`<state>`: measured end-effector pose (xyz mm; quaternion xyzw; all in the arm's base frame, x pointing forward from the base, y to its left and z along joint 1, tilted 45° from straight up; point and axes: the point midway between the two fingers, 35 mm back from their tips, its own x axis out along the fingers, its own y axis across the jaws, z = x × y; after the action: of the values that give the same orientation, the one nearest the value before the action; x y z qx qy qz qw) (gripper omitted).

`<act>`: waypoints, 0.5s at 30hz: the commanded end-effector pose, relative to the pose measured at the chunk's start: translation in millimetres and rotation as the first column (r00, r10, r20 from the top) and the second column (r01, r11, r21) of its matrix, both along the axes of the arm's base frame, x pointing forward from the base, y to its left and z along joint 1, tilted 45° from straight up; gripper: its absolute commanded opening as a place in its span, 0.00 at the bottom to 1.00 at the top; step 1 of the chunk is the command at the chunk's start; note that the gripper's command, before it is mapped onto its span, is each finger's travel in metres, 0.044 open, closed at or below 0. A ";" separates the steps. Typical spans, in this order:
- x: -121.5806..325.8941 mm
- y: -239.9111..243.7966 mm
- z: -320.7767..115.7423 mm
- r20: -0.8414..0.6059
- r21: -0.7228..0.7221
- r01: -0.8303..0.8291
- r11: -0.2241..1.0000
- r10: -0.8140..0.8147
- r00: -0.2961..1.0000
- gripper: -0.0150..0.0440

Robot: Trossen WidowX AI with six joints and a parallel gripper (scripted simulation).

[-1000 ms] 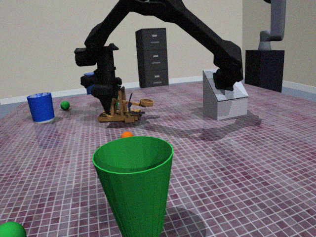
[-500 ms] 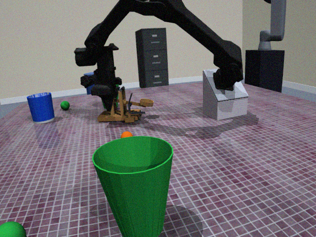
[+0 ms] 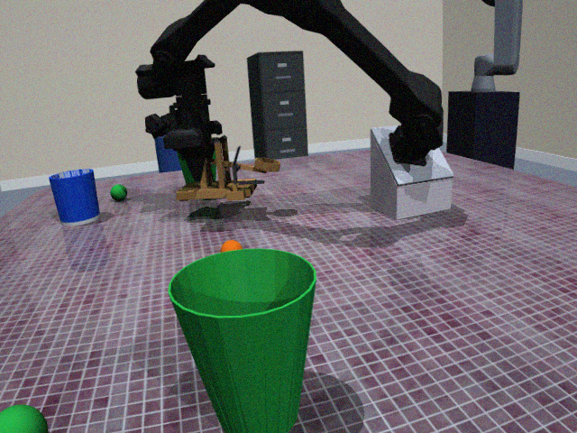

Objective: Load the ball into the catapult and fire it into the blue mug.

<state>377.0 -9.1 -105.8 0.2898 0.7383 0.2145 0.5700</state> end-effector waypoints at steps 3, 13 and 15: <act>2.3 2.3 -1.2 0.011 -0.006 -0.003 1.000 0.003 1.000 0.25; -0.5 13.6 -13.1 0.009 -0.004 -0.001 1.000 0.001 1.000 0.25; -1.2 16.0 -15.4 0.009 -0.004 -0.001 1.000 0.001 1.000 0.25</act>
<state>377.5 5.5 -118.3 0.2811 0.7370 0.2171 0.5750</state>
